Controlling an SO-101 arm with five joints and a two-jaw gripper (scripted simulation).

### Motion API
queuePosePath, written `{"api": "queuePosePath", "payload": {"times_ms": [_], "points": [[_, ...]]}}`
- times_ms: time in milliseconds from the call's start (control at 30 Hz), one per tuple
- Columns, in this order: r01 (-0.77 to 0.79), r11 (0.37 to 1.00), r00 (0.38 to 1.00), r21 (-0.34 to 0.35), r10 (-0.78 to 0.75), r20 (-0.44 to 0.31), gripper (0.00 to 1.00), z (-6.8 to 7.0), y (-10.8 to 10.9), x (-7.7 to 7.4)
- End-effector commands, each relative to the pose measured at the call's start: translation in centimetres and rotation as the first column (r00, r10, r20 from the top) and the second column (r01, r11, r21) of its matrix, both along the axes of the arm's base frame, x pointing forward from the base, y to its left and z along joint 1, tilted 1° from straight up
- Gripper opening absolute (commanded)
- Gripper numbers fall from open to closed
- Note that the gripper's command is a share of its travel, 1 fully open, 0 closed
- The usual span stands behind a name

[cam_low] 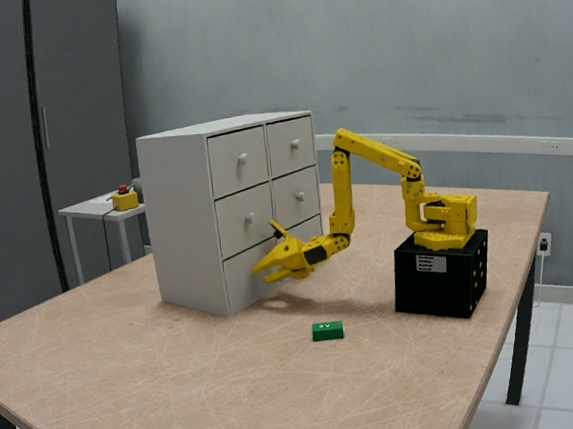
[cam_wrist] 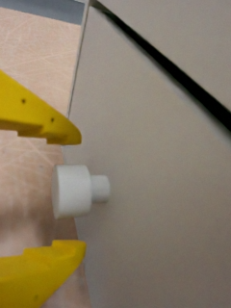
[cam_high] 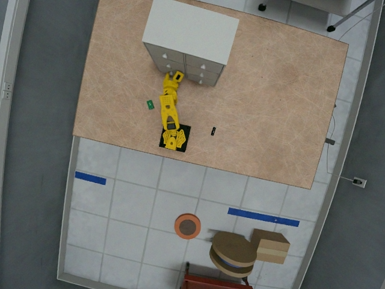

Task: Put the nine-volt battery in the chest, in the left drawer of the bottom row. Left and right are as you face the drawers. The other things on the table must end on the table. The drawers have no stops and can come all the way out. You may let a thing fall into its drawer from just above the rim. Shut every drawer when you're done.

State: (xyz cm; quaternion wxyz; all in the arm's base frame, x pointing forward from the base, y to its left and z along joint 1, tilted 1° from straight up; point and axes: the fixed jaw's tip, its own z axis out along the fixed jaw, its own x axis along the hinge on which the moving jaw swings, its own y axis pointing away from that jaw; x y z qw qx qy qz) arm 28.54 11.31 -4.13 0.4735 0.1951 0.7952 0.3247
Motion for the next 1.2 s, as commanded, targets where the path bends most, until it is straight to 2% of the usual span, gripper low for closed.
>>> {"api": "queuePosePath", "payload": {"times_ms": [0,400,1167], "points": [[0.011,1.000,1.000,0.011,-0.011,-0.002,0.21,0.23,-0.20,0.06],[0.011,1.000,1.000,0.011,-0.011,-0.002,0.21,0.23,-0.20,0.06],[0.011,1.000,1.000,0.011,-0.011,-0.002,0.06,0.23,-0.20,0.06]]}}
